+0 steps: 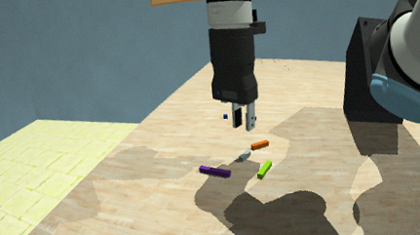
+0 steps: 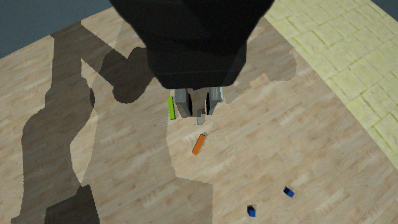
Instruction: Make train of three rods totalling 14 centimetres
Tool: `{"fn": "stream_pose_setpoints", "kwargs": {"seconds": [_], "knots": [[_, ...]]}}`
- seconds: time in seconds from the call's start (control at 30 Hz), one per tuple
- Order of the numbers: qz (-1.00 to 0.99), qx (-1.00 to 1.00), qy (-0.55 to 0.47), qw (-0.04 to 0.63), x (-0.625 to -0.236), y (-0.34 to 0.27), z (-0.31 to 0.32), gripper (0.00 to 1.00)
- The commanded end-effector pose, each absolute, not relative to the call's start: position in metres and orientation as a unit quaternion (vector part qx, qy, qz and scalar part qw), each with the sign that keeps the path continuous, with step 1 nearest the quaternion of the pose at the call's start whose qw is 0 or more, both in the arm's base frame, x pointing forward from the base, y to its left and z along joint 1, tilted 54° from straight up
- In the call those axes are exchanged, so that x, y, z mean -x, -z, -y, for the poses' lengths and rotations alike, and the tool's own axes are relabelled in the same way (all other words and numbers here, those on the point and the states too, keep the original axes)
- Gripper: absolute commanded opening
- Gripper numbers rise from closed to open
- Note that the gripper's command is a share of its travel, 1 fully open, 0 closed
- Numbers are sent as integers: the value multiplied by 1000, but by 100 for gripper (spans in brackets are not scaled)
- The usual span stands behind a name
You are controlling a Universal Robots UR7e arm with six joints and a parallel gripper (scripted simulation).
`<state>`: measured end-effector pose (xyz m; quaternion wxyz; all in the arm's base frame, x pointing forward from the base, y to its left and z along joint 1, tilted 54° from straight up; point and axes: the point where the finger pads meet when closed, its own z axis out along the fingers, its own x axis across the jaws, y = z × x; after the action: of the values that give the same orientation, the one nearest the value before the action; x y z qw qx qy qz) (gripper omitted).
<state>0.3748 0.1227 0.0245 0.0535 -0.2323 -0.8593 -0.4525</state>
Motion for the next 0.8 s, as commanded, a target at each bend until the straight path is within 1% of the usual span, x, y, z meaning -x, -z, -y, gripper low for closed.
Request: {"fn": "stream_pose_setpoints", "kwargs": {"seconds": [0.0, 0.77], "knots": [[859, 232, 452, 53, -375, -24, -123, 54], [859, 232, 453, 53, -377, -13, -138, 54]]}}
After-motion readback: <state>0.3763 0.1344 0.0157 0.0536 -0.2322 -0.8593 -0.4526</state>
